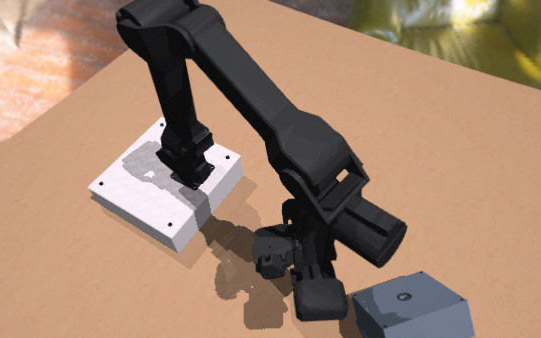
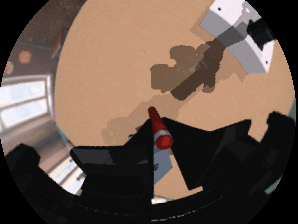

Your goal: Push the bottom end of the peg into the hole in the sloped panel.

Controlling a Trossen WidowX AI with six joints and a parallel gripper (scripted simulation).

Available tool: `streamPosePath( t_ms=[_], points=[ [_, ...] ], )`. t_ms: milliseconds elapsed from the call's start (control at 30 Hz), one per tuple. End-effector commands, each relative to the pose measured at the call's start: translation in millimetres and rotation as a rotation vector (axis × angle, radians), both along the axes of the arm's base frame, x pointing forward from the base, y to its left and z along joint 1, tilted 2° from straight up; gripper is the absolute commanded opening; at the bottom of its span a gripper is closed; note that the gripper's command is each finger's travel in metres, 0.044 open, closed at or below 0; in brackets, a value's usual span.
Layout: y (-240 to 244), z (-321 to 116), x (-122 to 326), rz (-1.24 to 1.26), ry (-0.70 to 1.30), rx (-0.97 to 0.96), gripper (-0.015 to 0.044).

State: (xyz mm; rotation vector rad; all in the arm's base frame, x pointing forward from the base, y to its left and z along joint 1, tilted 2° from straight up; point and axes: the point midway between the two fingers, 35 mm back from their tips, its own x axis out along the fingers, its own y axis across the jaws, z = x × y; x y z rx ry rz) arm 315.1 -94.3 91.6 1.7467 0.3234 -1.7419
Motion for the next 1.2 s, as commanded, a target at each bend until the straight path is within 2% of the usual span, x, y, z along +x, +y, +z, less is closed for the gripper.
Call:
streamPosePath(
  t_ms=[0, 1167],
  points=[
    [4.3, 2.8, 2.8, 0.035, -0.009, -0.023, 0.0],
    [42.8, 10.2, 22.6, 0.268, -0.051, -0.169, 0.0]
  ],
)
